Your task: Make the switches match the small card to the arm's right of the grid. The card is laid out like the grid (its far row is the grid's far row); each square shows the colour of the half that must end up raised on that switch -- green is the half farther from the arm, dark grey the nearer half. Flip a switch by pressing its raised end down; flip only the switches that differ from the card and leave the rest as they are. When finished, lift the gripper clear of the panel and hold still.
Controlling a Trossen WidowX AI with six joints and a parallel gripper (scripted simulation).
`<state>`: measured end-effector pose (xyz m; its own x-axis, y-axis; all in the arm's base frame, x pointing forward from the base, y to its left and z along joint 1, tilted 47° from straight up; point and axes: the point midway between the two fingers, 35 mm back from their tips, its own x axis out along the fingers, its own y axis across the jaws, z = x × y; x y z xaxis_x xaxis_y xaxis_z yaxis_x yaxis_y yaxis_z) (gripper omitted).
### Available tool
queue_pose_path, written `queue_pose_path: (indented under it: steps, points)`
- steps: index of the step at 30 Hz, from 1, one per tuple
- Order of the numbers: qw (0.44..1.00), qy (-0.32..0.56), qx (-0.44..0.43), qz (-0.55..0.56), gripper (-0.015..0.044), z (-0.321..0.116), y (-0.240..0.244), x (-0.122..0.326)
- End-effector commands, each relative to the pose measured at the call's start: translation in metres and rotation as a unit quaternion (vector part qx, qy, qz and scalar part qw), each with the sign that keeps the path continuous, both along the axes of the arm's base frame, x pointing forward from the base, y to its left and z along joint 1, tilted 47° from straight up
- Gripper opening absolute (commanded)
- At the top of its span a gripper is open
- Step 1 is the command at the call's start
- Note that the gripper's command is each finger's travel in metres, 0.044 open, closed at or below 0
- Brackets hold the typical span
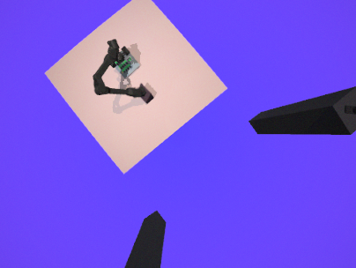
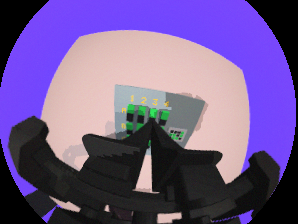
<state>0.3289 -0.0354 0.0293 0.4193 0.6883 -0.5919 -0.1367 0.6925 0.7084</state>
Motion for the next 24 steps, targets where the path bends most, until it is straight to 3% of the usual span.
queue_pose_path:
  steps: [1,24]
  points:
    - [1.000,0.013,0.003,0.007,0.0000,-0.015,0.014,0.005]
    - [1.000,0.013,0.004,0.007,0.0000,-0.026,0.027,0.013]
